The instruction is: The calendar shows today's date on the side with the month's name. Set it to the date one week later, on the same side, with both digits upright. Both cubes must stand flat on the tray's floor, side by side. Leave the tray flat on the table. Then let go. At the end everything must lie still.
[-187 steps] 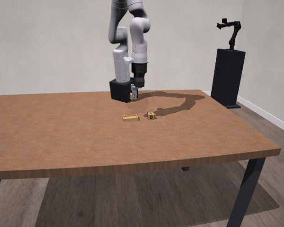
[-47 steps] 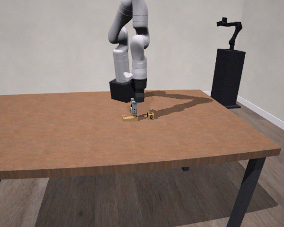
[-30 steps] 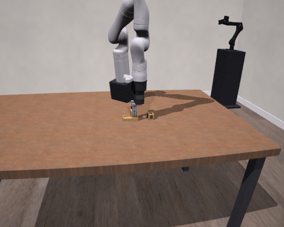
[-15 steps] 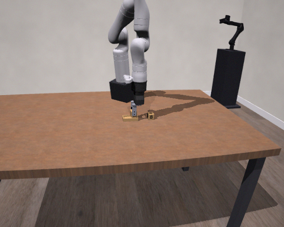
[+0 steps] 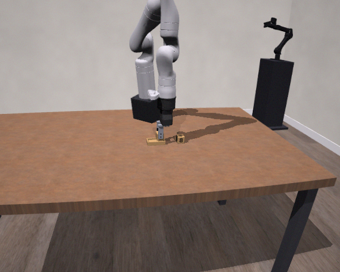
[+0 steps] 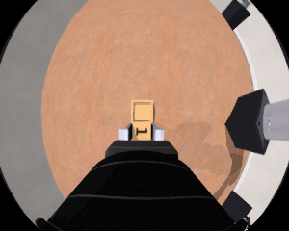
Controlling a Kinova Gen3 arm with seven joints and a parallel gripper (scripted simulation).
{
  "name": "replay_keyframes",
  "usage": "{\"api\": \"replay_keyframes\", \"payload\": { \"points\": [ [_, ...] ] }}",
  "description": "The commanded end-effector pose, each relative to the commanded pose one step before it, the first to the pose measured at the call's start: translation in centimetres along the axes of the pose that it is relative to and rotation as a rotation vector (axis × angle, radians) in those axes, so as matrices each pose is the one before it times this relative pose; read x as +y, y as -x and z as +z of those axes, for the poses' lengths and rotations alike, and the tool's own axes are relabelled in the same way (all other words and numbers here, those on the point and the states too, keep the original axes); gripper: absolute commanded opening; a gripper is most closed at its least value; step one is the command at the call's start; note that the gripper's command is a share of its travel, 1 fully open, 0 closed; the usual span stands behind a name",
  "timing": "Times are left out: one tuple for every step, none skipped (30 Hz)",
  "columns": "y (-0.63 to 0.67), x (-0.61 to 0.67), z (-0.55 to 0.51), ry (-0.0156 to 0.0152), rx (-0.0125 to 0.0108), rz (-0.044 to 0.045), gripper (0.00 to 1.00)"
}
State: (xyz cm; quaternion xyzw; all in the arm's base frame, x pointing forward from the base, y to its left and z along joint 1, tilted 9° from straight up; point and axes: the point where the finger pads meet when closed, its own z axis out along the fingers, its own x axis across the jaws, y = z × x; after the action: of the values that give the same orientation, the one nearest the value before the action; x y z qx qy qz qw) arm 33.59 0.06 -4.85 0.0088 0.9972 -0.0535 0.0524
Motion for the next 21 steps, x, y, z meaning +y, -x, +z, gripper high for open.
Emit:
{"api": "replay_keyframes", "payload": {
  "points": [
    [0.039, 0.015, -0.032, 0.00044, -0.00111, 0.00003, 0.6],
    [0.0, 0.0, 0.005, 0.0, 0.0, 0.0, 0.6],
    [0.0, 0.0, 0.009, 0.0, 0.0, 0.0, 0.6],
    [0.0, 0.0, 0.0, 0.0, 0.0, 0.0, 0.6],
    [0.0, 0.0, 0.0, 0.0, 0.0, 0.0, 0.6],
    [0.0, 0.0, 0.012, 0.0, 0.0, 0.0, 0.6],
    [0.0, 0.0, 0.016, 0.0, 0.0, 0.0, 0.6],
    [0.0, 0.0, 0.02, 0.0, 0.0, 0.0, 0.6],
    [0.0, 0.0, 0.024, 0.0, 0.0, 0.0, 0.6],
    [0.0, 0.0, 0.027, 0.0, 0.0, 0.0, 0.6],
    [0.0, 0.0, 0.031, 0.0, 0.0, 0.0, 0.6],
    [0.0, 0.0, 0.035, 0.0, 0.0, 0.0, 0.6],
    [0.0, 0.0, 0.038, 0.0, 0.0, 0.0, 0.6],
    [0.0, 0.0, 0.041, 0.0, 0.0, 0.0, 0.6],
    [0.0, 0.0, 0.043, 0.0, 0.0, 0.0, 0.6],
    [0.0, 0.0, 0.045, 0.0, 0.0, 0.0, 0.6],
    [0.0, 0.0, 0.047, 0.0, 0.0, 0.0, 0.6],
    [0.0, 0.0, 0.048, -0.00001, 0.0, 0.0, 0.6],
    [0.0, 0.0, 0.049, -0.00001, -0.00001, -0.00001, 0.6],
    [0.0, 0.0, 0.05, 0.00001, 0.0, 0.0, 0.6],
    [0.0, 0.0, 0.0, 0.0, 0.0, 0.0, 0.6]
  ]
}}
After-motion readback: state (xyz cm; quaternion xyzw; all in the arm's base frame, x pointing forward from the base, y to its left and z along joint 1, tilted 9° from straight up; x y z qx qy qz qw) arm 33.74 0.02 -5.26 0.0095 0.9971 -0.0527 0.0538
